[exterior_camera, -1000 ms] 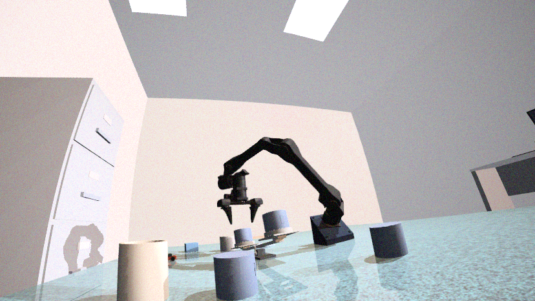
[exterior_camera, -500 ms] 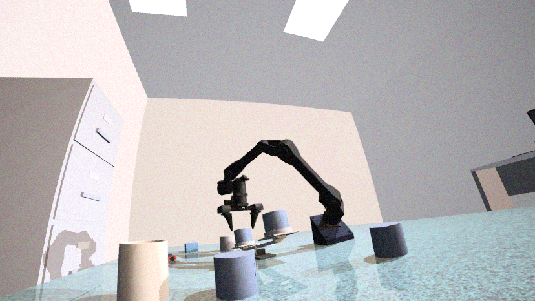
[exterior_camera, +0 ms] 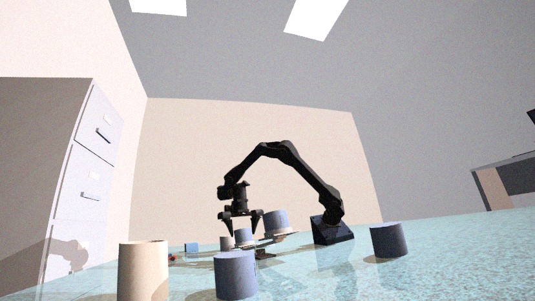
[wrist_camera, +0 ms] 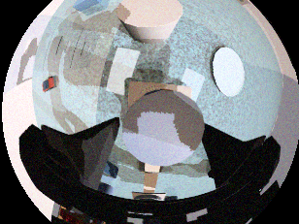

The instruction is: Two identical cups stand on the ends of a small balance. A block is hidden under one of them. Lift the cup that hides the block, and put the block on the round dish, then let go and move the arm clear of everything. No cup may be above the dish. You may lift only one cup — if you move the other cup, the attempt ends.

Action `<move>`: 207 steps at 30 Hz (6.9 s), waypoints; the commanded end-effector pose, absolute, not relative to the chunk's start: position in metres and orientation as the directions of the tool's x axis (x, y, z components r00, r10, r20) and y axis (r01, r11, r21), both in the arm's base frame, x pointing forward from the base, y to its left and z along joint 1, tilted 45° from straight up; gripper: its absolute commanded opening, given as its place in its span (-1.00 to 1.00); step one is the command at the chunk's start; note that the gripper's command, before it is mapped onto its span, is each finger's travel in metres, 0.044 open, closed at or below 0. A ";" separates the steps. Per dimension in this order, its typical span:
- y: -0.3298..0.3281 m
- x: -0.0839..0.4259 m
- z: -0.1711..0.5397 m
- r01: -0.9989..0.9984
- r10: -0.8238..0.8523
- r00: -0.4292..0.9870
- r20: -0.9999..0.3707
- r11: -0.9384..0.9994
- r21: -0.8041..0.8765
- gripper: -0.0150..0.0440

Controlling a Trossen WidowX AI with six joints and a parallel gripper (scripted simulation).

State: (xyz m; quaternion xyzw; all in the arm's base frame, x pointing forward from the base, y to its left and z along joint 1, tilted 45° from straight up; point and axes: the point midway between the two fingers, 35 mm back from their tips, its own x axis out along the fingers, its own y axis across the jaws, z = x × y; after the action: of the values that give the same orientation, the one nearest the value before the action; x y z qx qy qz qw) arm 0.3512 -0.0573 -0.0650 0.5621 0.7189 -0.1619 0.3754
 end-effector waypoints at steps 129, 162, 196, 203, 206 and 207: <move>-0.128 0.360 0.012 0.957 0.699 -0.074 -0.712 0.249 0.145 -0.49; -0.128 0.360 0.012 0.957 0.699 -0.074 -0.712 0.249 0.145 -0.49; -0.206 0.249 -0.104 0.946 0.668 -0.079 -0.740 0.285 0.156 -0.49; -0.215 0.173 -0.156 0.937 0.673 -0.090 -0.735 0.308 0.167 -0.49; -0.213 0.157 -0.166 0.935 0.676 -0.092 -0.731 0.312 0.170 -0.49; -0.213 0.157 -0.166 0.935 0.676 -0.092 -0.731 0.312 0.170 -0.49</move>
State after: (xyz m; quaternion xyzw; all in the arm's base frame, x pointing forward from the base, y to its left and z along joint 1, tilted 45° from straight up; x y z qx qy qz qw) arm 0.1654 -0.2127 -0.1607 0.5662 0.7169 -0.1765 0.3665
